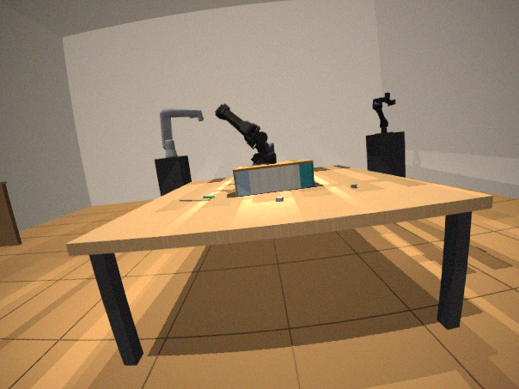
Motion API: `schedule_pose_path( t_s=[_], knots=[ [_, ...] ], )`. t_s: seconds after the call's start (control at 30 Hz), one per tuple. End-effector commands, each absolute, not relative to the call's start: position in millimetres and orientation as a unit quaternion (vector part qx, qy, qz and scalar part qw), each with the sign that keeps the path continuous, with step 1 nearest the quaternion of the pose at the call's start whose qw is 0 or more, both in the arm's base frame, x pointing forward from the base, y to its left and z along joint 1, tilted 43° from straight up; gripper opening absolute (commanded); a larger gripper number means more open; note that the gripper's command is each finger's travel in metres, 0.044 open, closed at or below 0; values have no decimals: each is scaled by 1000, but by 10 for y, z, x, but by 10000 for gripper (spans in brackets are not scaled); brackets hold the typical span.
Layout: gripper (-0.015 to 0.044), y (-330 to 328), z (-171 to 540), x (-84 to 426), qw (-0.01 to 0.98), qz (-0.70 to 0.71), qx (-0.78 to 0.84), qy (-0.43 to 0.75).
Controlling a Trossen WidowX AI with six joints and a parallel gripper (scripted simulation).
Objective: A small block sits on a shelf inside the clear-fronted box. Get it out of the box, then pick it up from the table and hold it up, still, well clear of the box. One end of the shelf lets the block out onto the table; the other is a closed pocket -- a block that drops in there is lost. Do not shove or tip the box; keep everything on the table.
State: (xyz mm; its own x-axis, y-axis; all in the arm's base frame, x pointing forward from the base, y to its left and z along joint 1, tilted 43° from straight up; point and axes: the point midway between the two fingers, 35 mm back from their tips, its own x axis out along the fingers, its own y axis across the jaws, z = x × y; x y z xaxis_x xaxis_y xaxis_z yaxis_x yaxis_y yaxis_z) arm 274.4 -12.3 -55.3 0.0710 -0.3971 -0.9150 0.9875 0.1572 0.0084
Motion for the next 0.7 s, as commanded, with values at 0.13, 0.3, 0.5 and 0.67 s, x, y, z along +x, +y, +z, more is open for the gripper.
schedule_pose_path(
  t_s=[0.13,0.3,0.5,0.67],
  knots=[
    [400,-67,-601,2737,639,-541,357,413],
    [400,-31,-636,2731,639,-541,357,413],
    [400,13,-677,2724,639,-541,357,413],
    [400,49,-712,2718,639,-541,357,413]
  ],
)
